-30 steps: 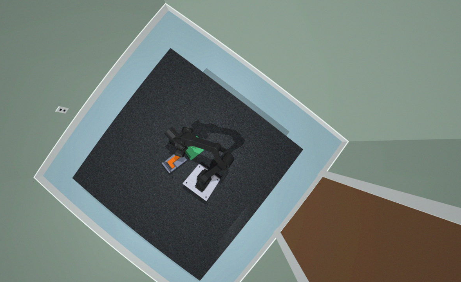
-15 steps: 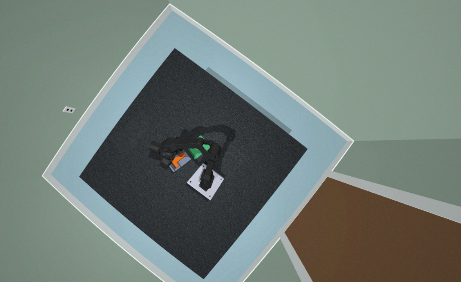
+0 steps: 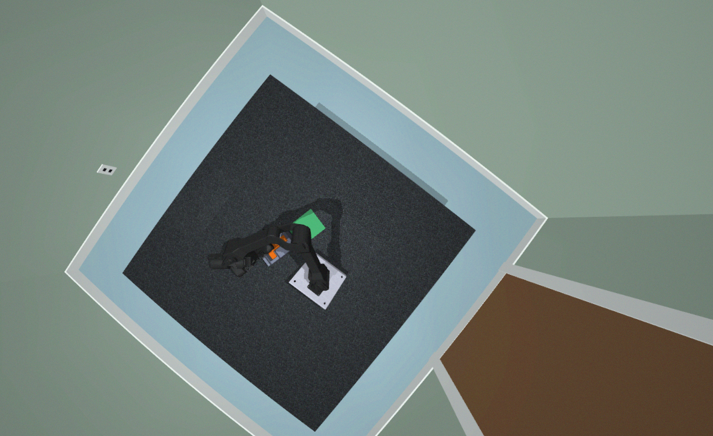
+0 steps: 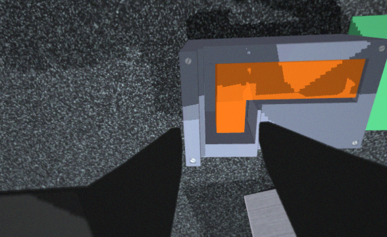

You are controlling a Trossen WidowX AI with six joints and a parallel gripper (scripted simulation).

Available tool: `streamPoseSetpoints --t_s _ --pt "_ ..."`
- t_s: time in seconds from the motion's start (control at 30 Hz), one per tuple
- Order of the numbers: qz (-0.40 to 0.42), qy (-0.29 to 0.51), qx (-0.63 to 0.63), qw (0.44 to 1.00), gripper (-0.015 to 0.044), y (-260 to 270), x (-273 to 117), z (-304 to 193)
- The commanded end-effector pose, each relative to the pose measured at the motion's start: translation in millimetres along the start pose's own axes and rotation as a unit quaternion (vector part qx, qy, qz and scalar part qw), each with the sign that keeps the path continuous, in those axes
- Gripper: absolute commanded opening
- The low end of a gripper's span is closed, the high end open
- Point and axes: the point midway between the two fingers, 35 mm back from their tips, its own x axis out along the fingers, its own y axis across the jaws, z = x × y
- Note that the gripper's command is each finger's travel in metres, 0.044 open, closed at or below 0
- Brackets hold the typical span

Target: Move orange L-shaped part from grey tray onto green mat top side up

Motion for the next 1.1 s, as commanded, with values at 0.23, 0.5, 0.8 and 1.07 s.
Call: streamPoseSetpoints --t_s 0.23,0.5,0.8,1.07 --pt "-0.012 0.006 0.023 1.0 0.018 15.9 19.9 -8.5" --pt "-0.014 0.005 0.023 1.0 0.018 12.4 75.6 -10.5" --pt "-0.014 0.005 0.023 1.0 0.018 12.4 75.6 -10.5" --pt "-0.014 0.005 0.023 1.0 0.018 12.4 84.6 -10.3"
